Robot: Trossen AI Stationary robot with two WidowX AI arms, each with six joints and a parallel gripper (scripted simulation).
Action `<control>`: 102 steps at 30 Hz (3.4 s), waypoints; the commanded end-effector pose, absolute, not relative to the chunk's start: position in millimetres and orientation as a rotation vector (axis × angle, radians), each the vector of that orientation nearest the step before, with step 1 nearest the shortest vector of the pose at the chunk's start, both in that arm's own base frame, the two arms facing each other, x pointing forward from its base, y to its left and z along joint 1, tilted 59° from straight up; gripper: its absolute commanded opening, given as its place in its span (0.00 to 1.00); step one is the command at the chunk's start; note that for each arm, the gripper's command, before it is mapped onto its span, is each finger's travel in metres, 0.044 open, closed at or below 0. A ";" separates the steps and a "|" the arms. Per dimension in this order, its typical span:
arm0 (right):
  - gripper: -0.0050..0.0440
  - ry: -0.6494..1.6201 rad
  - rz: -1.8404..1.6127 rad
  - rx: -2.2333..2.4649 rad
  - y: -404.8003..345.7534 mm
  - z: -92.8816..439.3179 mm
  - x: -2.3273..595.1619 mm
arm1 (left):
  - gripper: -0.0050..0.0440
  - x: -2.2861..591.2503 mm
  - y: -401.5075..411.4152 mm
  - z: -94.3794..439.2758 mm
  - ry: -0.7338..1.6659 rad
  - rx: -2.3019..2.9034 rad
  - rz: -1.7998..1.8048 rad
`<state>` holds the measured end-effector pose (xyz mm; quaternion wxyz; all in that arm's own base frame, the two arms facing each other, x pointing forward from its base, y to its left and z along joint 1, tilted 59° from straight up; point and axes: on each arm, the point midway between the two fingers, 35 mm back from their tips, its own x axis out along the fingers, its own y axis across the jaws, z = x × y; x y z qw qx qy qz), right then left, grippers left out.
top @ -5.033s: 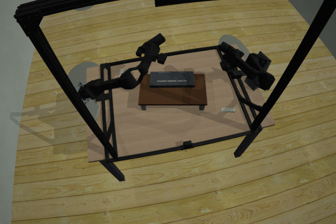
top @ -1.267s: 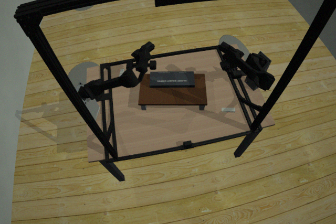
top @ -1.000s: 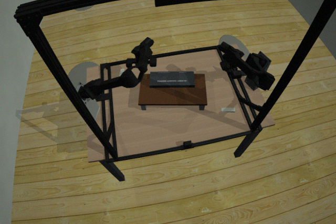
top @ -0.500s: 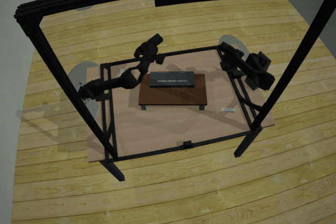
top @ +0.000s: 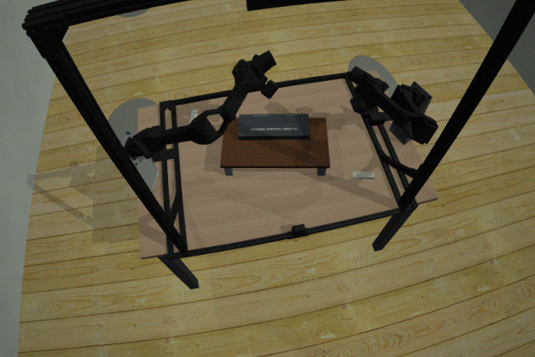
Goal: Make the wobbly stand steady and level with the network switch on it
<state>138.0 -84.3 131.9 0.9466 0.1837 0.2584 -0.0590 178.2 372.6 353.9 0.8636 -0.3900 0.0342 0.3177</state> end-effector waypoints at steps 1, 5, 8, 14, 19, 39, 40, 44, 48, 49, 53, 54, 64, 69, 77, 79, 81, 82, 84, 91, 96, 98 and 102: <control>0.10 0.526 -0.120 0.374 -84.3 131.9 138.0 | 0.10 172.2 380.6 414.2 -0.032 -0.574 0.711; 0.10 0.526 -0.120 0.374 -84.3 131.9 138.0 | 0.10 168.3 381.5 440.5 -0.080 -0.469 0.735; 0.10 0.526 -0.120 0.374 -84.3 131.9 138.0 | 0.10 168.3 381.5 440.5 -0.080 -0.469 0.735; 0.10 0.526 -0.120 0.374 -84.3 131.9 138.0 | 0.10 159.0 371.9 492.1 -0.177 -0.278 0.770; 0.10 0.526 -0.120 0.374 -84.3 131.9 138.0 | 0.10 146.0 357.0 554.4 -0.303 -0.048 0.820; 0.10 0.526 -0.120 0.374 -84.3 131.9 138.0 | 0.10 108.8 281.9 676.4 -0.606 0.405 0.907; 0.10 0.526 -0.120 0.374 -84.3 131.9 138.0 | 0.10 108.8 281.9 676.4 -0.606 0.405 0.907; 0.10 0.526 -0.120 0.374 -84.3 131.9 138.0 | 0.10 107.8 274.8 675.1 -0.613 0.408 0.900; 0.10 0.526 -0.120 0.374 -84.3 131.9 138.0 | 0.10 92.5 240.8 711.2 -0.729 0.554 0.928; 0.10 0.526 -0.120 0.374 -84.3 131.9 138.0 | 0.10 88.5 231.5 719.5 -0.759 0.589 0.935; 0.10 0.526 -0.120 0.374 -84.3 131.9 138.0 | 0.10 71.9 191.6 749.2 -0.884 0.726 0.958; 0.10 0.526 -0.120 0.374 -84.3 131.9 138.0 | 0.10 67.5 181.0 755.7 -0.916 0.759 0.964; 0.10 0.526 -0.120 0.374 -84.3 131.9 138.0 | 0.10 53.9 143.4 770.2 -1.020 0.855 0.972; 0.10 0.526 -0.120 0.374 -84.3 131.9 138.0 | 0.10 31.1 87.2 791.9 -1.193 1.001 0.991; 0.10 0.526 -0.120 0.374 -84.3 131.9 138.0 | 0.10 21.8 64.0 797.6 -1.265 1.055 0.996; 0.10 0.526 -0.120 0.374 -84.3 131.9 138.0 | 0.10 22.7 61.9 793.3 -1.264 1.052 0.988; 0.10 0.526 -0.120 0.374 -84.3 131.9 138.0 | 0.10 18.4 52.5 796.2 -1.296 1.074 0.992; 0.10 0.526 -0.120 0.374 -84.3 131.9 138.0 | 0.10 16.3 47.8 797.5 -1.312 1.086 0.993; 0.10 0.526 -0.120 0.374 -84.3 131.9 138.0 | 0.10 12.1 38.3 799.9 -1.343 1.108 0.996; 0.10 0.526 -0.120 0.374 -84.3 131.9 138.0 | 0.10 3.9 19.2 803.5 -1.408 1.150 1.000; 0.10 0.526 -0.120 0.374 -84.3 131.9 138.0 | 0.10 7.1 18.2 801.7 -1.436 1.074 0.930; 0.10 0.526 -0.120 0.374 -84.3 131.9 138.0 | 0.10 8.3 17.7 802.1 -1.474 1.004 0.870; 0.10 0.526 -0.120 0.374 -84.3 131.9 138.0 | 0.10 10.7 16.4 802.9 -1.541 0.862 0.748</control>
